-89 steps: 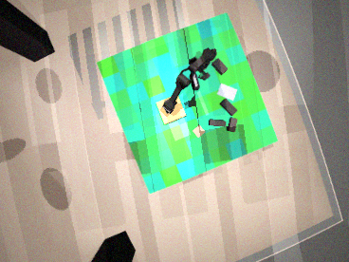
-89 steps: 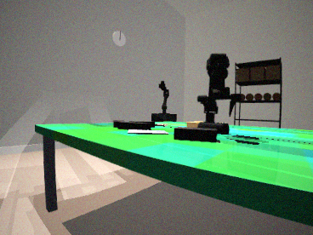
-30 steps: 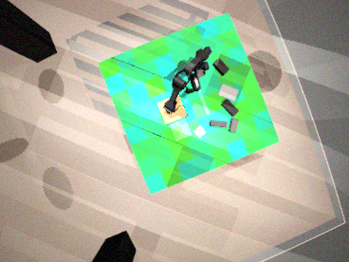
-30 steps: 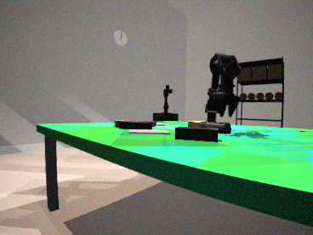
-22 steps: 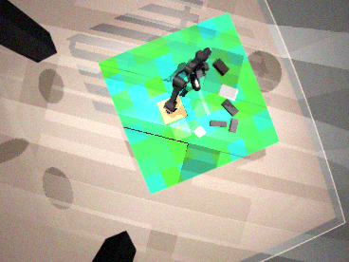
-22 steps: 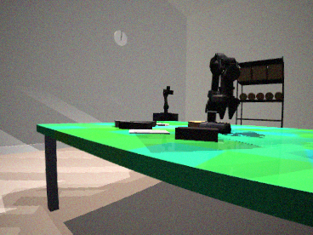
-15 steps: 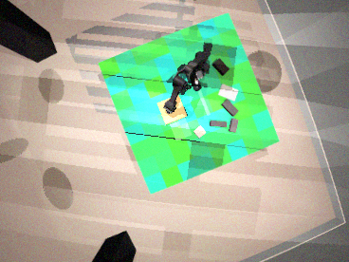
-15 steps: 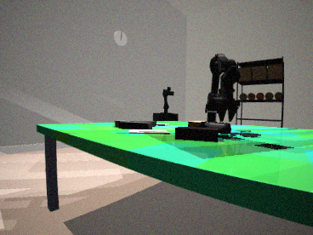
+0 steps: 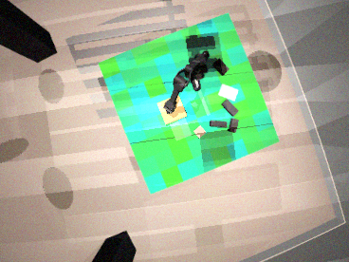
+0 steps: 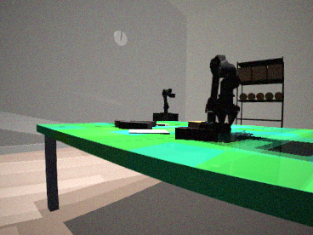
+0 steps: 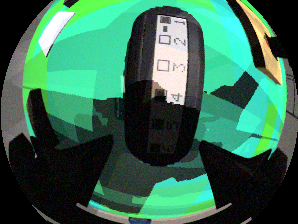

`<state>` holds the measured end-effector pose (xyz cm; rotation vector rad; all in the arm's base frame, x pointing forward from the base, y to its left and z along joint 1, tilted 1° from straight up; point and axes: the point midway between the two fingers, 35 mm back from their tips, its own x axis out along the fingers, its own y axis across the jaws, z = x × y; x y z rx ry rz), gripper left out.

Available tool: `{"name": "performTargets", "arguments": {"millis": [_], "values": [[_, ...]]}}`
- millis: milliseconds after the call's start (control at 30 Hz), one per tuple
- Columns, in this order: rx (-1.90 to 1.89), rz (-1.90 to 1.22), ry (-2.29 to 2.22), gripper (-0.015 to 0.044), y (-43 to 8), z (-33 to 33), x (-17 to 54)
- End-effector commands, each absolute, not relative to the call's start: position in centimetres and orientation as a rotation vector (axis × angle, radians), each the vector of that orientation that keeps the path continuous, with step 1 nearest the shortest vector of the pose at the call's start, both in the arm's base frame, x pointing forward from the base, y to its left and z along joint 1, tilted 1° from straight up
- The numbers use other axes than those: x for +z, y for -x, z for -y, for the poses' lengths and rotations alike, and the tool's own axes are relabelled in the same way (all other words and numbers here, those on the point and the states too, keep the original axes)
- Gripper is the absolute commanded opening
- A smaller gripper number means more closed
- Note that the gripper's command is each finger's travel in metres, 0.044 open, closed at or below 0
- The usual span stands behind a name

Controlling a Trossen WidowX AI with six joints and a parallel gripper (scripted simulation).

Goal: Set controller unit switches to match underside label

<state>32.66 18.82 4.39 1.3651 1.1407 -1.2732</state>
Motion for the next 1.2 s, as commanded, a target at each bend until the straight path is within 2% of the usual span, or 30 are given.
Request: {"name": "performTargets", "arguments": {"millis": [0,33,167,200,1167], "values": [[-1.286,-1.138,-1.358,0.0440,-32.57,-18.73,3.47],[-1.286,-1.138,-1.358,0.0440,-32.57,-18.73,3.47],[-1.286,-1.138,-1.358,0.0335,-32.57,-18.73,3.47],[-1.286,-1.138,-1.358,0.0328,-32.57,-18.73,3.47],[-1.286,-1.138,-1.357,0.0336,-32.49,-18.42,4.44]]}}
